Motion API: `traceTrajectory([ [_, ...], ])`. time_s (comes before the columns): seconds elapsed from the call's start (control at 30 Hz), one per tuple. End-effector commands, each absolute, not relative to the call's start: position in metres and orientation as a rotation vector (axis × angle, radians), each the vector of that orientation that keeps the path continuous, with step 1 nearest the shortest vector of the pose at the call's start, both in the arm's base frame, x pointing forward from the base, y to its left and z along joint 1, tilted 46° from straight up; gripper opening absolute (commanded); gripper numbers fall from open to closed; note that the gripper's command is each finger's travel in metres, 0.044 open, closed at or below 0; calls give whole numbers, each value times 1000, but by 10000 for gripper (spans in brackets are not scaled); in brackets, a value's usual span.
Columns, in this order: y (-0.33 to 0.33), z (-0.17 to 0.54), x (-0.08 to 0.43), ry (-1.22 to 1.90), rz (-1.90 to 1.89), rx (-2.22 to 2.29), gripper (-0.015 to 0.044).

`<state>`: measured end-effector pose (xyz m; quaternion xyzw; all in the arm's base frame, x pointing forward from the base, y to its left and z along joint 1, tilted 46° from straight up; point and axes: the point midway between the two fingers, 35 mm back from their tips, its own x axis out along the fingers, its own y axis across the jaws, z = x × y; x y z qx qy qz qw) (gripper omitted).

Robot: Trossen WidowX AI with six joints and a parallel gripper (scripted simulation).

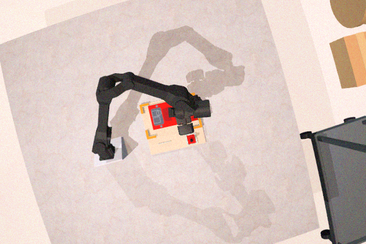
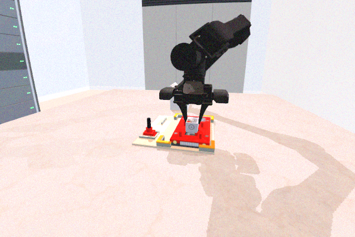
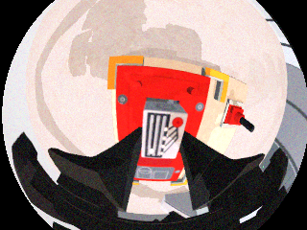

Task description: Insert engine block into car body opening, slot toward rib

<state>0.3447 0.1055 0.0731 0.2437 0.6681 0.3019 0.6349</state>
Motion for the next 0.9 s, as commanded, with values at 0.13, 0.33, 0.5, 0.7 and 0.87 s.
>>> traceTrajectory([
  [0.13,107,72,345,1526,689,564,158],
  [0.33,108,72,345,1526,689,564,158],
  [0.5,108,71,345,1526,690,564,158],
  [0.7,109,70,345,1526,690,564,158],
  [0.87,110,70,344,1526,690,564,158],
])
